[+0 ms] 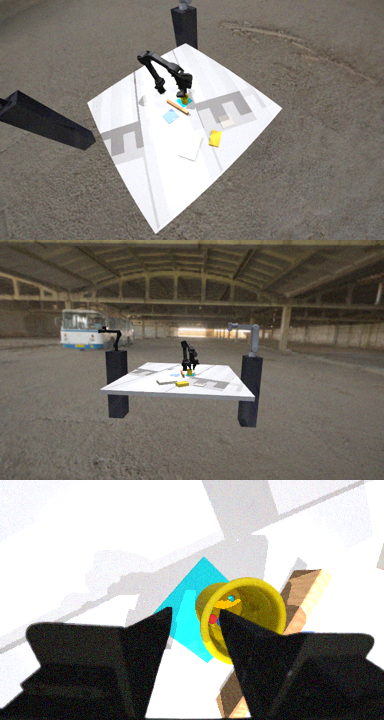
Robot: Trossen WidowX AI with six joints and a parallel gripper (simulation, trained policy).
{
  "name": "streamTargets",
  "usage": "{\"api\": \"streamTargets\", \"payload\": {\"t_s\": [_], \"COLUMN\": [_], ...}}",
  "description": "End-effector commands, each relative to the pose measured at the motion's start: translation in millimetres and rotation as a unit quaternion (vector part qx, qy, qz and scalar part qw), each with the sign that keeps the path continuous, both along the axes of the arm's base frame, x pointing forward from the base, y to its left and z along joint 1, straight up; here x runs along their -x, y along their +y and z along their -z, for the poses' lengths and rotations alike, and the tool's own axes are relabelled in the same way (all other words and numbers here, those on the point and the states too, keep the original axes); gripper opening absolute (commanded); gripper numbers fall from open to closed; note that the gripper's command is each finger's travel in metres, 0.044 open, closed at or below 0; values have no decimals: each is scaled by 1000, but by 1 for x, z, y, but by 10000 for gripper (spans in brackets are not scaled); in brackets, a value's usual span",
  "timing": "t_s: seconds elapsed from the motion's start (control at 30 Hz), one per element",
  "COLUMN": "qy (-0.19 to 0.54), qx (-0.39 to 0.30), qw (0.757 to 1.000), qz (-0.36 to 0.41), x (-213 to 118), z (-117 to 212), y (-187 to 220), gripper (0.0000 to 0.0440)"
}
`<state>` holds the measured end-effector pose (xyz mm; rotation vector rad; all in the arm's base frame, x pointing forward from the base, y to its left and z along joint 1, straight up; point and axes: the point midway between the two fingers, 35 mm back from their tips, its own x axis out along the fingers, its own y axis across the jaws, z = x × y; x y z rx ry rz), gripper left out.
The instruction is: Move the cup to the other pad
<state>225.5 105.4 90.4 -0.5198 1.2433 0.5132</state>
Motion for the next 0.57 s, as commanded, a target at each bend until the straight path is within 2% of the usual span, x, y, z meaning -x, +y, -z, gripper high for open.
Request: {"api": "streamTargets", "payload": {"t_s": [0.0,0.37,0.47,0.53], "qy": [-4,-39,-53,-61], "qx": [-11,-40,-47,-51], "qw": [1000,998,997,997], "qz": [5,14,16,17], "x": [4,6,5,4], "z": [-5,-34,-45,-52], "y": [-1,-2,-3,-4], "gripper": [220,285,319,356]}}
